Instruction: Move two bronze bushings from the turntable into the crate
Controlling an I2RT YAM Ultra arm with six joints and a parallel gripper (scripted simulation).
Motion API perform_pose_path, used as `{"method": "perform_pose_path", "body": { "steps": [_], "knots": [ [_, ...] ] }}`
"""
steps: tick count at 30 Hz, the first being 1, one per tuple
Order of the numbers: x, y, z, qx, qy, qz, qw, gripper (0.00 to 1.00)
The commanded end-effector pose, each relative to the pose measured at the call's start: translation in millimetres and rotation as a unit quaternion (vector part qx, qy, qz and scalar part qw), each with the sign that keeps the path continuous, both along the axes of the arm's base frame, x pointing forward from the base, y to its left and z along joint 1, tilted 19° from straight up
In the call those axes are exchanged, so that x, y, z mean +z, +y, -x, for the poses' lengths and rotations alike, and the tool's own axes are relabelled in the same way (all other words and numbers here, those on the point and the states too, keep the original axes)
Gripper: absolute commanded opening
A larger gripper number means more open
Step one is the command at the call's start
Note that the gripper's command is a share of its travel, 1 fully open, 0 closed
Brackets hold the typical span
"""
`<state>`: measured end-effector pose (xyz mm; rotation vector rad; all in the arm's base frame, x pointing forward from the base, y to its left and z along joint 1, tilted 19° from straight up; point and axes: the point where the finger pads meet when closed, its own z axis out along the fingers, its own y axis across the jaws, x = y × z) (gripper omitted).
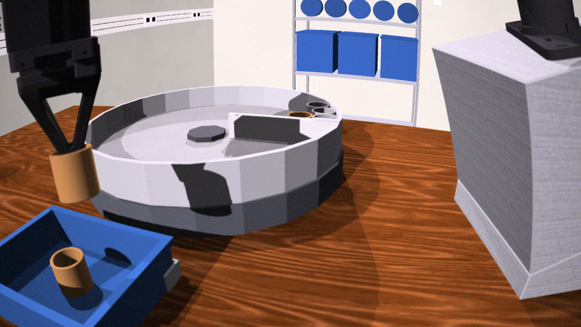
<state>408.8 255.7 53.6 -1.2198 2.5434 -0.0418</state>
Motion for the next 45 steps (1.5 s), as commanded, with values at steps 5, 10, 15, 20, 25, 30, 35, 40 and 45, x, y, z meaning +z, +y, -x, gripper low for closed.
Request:
{"method": "perform_pose_path", "body": {
  "steps": [5, 10, 15, 20, 25, 30, 35, 40, 45],
  "knots": [
    [23.7, 4.0, -7.5, -0.014, -0.016, -0.011, 1.000, 0.00],
    [23.3, 4.2, -7.4, -0.014, -0.016, -0.011, 1.000, 0.00],
    [23.7, 4.9, -8.3, -0.014, -0.018, -0.012, 1.000, 0.00],
    [23.7, 4.9, -8.3, -0.014, -0.018, -0.012, 1.000, 0.00],
    [23.7, 4.9, -8.3, -0.014, -0.018, -0.012, 1.000, 0.00],
    [23.7, 4.9, -8.3, -0.014, -0.018, -0.012, 1.000, 0.00],
    [23.7, 4.9, -8.3, -0.014, -0.018, -0.012, 1.000, 0.00],
    [23.7, 4.9, -8.3, -0.014, -0.018, -0.012, 1.000, 0.00],
    [11.8, 8.3, -4.5, -0.010, -0.006, -0.003, 1.000, 0.00]
  ]
}}
